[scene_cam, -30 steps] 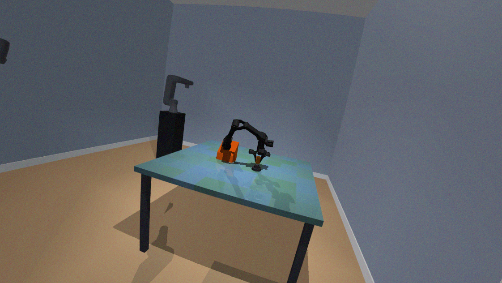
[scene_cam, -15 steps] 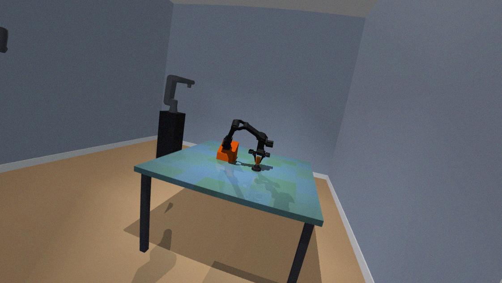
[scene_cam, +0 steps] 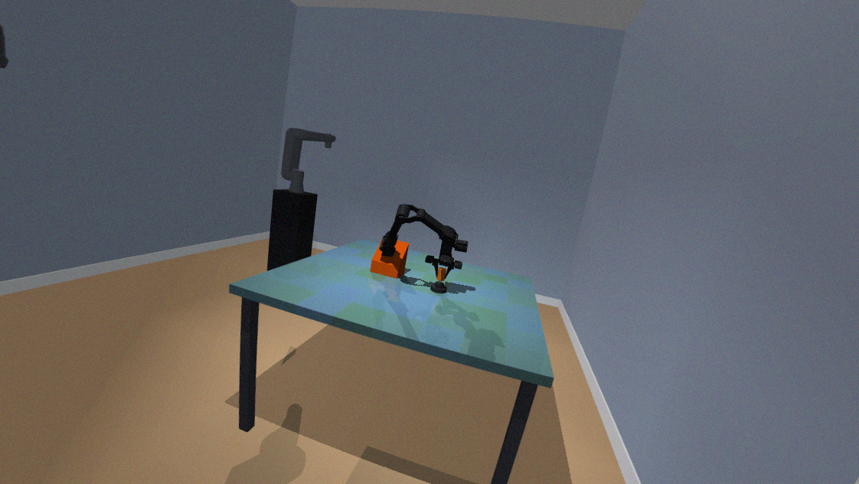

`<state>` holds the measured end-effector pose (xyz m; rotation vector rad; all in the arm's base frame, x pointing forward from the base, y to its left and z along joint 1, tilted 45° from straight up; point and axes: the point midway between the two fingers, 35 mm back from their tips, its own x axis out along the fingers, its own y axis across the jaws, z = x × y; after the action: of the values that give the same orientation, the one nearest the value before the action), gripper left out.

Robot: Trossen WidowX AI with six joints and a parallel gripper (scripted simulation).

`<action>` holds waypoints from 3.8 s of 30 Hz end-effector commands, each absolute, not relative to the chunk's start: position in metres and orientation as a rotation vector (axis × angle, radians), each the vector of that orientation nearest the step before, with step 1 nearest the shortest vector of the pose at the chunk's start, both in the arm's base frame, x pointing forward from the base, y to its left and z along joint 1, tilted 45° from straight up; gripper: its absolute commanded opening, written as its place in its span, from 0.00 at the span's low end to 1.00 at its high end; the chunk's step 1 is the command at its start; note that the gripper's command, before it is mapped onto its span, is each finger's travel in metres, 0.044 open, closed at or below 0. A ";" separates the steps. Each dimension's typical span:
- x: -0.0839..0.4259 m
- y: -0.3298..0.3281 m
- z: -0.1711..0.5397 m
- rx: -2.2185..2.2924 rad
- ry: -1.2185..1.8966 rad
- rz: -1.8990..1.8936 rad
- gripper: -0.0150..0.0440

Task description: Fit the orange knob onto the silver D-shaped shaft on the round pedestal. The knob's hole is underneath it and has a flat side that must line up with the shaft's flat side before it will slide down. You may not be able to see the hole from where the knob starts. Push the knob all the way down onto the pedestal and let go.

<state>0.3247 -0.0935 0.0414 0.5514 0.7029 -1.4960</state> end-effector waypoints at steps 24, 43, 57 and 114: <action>0.325 -0.094 0.042 0.711 0.542 -1.581 0.25; 0.325 -0.091 0.045 0.718 0.535 -1.584 0.25; 0.324 -0.094 0.042 0.868 0.379 -1.653 0.25; 0.326 -0.091 0.045 0.907 0.337 -1.669 0.25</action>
<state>0.3244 -0.0905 0.0442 0.8892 0.3583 -1.6637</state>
